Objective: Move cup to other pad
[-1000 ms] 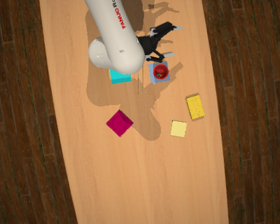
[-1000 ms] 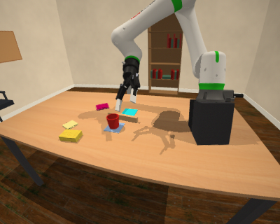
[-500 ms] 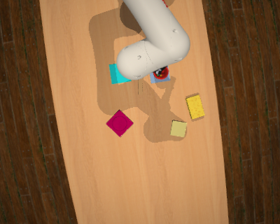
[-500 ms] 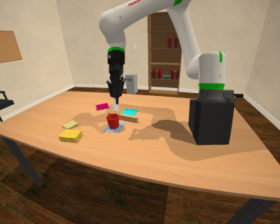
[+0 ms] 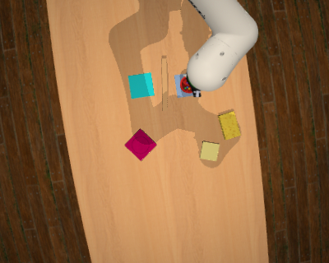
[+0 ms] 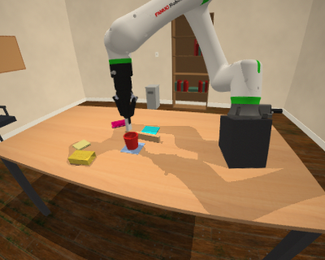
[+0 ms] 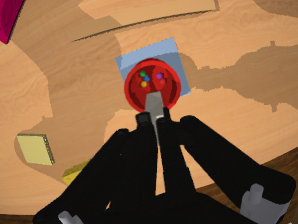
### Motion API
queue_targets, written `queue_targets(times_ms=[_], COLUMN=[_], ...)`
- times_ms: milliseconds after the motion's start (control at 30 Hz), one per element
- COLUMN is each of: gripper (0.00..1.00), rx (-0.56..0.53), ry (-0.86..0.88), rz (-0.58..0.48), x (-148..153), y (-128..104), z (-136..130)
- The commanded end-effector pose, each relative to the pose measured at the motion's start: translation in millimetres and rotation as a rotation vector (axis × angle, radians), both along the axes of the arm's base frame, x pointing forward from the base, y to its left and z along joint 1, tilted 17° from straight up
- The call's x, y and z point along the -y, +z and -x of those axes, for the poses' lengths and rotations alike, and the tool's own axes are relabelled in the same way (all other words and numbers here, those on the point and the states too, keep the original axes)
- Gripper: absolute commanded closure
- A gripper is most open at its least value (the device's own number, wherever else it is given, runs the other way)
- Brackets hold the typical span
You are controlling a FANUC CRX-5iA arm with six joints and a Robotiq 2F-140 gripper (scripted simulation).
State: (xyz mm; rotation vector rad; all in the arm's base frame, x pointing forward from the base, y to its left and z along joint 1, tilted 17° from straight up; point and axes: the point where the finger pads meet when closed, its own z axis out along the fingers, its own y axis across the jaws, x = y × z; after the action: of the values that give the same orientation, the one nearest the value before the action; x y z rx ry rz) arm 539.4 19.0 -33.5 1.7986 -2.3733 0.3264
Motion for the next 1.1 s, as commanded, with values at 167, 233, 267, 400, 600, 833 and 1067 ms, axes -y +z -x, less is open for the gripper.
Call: queue_targets(times_ms=[167, 233, 267, 400, 600, 833, 1067], gripper=[1.00, 1.00, 1.00, 0.41, 0.41, 0.41, 0.41], rx=[0.007, 0.007, 0.007, 0.007, 0.007, 0.007, 0.007], ry=[0.006, 0.006, 0.006, 0.006, 0.006, 0.006, 0.006], rz=[0.038, 0.038, 0.038, 0.038, 0.038, 0.038, 0.038], x=[4.1, 4.1, 4.1, 4.1, 4.1, 4.1, 4.1], y=[-2.3, -2.3, -2.3, -2.3, -2.3, -2.3, -2.3], z=[-1.3, -1.3, -1.3, -1.3, -1.3, -1.3, -1.3])
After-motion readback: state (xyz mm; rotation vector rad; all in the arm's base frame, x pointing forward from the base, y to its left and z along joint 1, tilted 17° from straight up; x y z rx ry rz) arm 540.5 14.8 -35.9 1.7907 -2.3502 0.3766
